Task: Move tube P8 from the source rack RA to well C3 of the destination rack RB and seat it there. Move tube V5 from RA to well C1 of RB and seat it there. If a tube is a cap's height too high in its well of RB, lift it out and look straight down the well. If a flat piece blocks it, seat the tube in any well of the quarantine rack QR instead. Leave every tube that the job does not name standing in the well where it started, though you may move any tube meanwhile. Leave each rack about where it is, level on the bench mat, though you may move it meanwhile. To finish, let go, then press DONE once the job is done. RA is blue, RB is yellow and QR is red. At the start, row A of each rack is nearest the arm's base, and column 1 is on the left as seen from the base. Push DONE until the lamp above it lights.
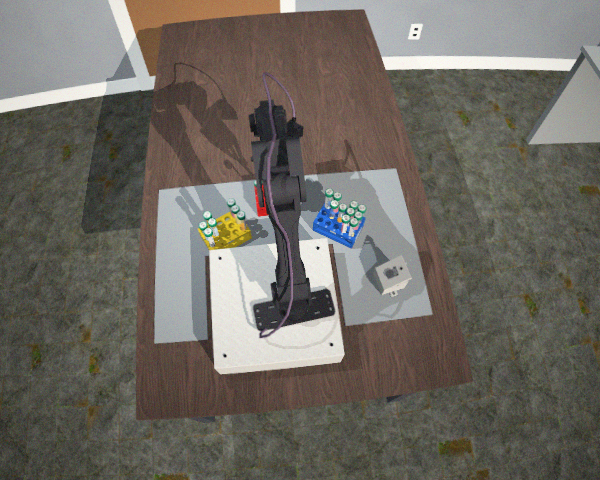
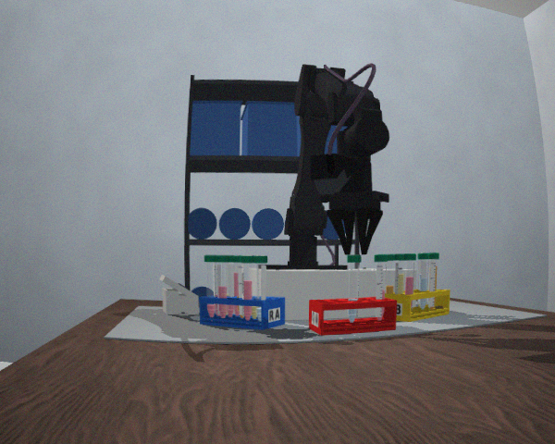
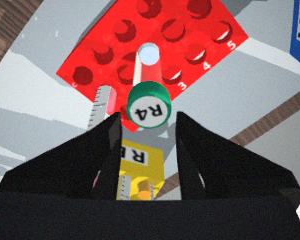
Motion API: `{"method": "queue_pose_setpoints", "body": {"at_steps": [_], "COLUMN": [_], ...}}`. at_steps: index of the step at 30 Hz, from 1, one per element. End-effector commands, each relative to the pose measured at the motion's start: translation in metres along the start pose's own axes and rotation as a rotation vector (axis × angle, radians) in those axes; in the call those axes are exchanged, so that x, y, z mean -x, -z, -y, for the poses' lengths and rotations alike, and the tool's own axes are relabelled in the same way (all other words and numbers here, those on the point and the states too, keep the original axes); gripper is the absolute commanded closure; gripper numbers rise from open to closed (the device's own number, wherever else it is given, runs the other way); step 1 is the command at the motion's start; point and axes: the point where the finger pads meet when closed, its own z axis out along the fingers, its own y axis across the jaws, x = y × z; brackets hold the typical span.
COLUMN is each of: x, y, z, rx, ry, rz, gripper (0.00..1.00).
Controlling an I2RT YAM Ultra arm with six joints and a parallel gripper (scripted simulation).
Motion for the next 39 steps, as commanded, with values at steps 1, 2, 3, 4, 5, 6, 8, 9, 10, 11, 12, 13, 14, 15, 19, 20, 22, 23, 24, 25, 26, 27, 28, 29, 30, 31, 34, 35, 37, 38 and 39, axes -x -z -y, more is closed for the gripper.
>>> {"method": "queue_pose_setpoints", "body": {"at_steps": [1,2,3,4,5,6,8,9,10,11,12,13,14,15,19,20,22,23,24,25,26,27,28,29,30,31,34,35,37,38,39], "x": [0.004,0.004,0.004,0.004,0.004,0.003,0.003,0.004,0.004,0.004,0.004,0.005,0.005,0.005,0.002,0.002,0.002,0.001,0.001,0.001,0.001,0.001,0.001,0.001,0.001,0.002,0.003,0.003,-0.003,-0.006,-0.01], "y": [0.029,0.032,0.035,0.037,0.04,0.043,0.048,0.051,0.051,0.051,0.053,0.056,0.059,0.061,0.072,0.075,0.08,0.081,0.081,0.081,0.081,0.081,0.081,0.081,0.081,0.081,0.068,0.068,0.069,0.069,0.068], "z": [-0.006,-0.005,-0.004,-0.003,-0.002,-0.001,0.0,0.001,0.001,0.001,0.001,0.002,0.002,0.002,0.001,0.001,0.002,0.002,0.002,0.002,0.002,0.002,0.002,0.001,0.001,0.001,0.0,-0.001,0.008,0.014,0.018], "rx": [0.027,0.027,0.027,0.027,0.027,0.027,0.027,0.027,0.027,0.027,0.027,0.027,0.027,0.026,0.026,0.026,0.026,0.026,0.026,0.026,0.026,0.026,0.026,0.026,0.026,0.026,0.001,0.001,0.015,0.015,0.016], "ry": [0.003,0.002,0.002,0.002,0.001,0.001,0.001,0.0,0.0,0.0,-0.002,-0.003,-0.003,-0.003,0.002,0.002,0.002,0.002,0.002,0.002,0.002,0.002,0.002,0.002,0.002,0.002,0.002,0.002,-0.046,-0.083,-0.117], "rz": [0.034,0.034,0.034,0.034,0.034,0.034,0.034,0.034,0.034,0.034,0.034,0.034,0.034,0.034,0.034,0.034,0.034,0.034,0.034,0.034,0.034,0.034,0.034,0.034,0.034,0.034,0.008,0.008,0.021,0.022,0.021], "gripper": [0.7,0.7,0.7,0.7,0.7,0.7,0.7,0.7,0.7,0.7,0.7,0.7,0.7,0.7,0.7,0.7,0.7,0.7,0.7,0.7,0.7,0.7,0.7,0.7,0.7,0.7,0.7,0.7,0.7,0.7,0.7]}}
